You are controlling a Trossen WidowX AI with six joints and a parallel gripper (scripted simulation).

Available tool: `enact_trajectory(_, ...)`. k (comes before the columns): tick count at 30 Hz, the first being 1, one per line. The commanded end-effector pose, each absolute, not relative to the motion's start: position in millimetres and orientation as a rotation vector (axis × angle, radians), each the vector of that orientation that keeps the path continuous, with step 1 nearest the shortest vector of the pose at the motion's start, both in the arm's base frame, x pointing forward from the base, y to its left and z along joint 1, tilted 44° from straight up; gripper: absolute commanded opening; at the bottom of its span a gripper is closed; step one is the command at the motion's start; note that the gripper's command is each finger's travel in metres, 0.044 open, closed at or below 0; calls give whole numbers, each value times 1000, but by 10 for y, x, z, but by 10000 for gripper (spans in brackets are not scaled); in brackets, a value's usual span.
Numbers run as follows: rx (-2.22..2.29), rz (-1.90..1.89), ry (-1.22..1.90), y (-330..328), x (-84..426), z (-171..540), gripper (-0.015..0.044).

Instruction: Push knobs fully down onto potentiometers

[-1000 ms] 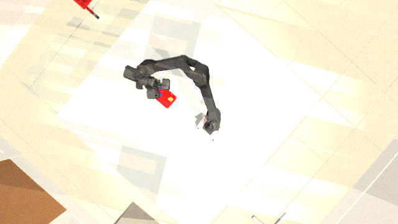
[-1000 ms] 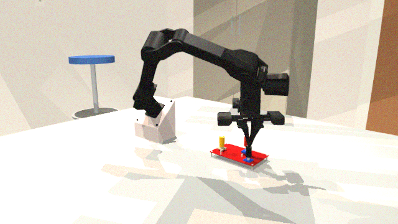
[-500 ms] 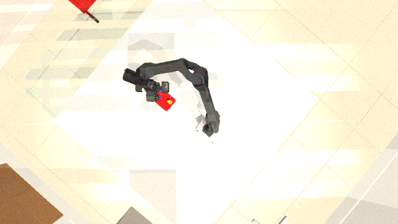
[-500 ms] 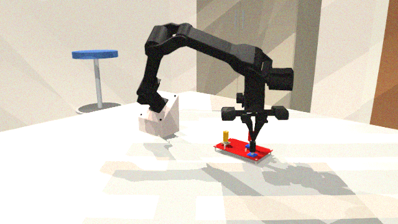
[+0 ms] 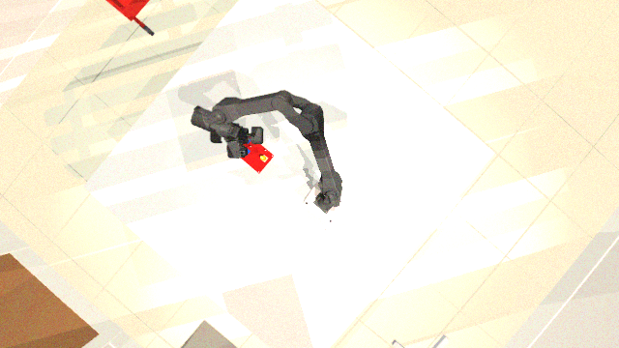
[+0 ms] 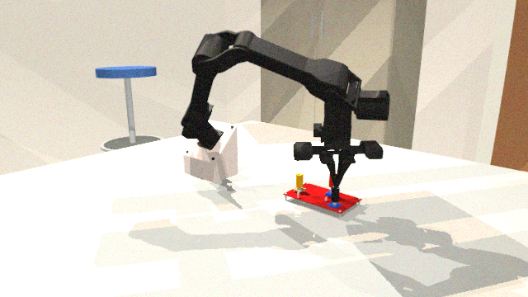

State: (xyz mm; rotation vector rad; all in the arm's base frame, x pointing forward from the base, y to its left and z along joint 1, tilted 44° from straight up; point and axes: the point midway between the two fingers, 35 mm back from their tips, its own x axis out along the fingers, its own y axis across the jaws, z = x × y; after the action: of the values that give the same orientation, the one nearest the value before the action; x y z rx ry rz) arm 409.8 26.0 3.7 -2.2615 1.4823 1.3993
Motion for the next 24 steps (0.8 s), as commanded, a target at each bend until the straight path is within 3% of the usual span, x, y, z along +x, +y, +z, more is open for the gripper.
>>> enact_trajectory(1, -2235, 1386, 1523, 99, 4137, -81, 0)
enact_trajectory(24, -2234, 1387, 1522, 199, 4130, 19, 0)
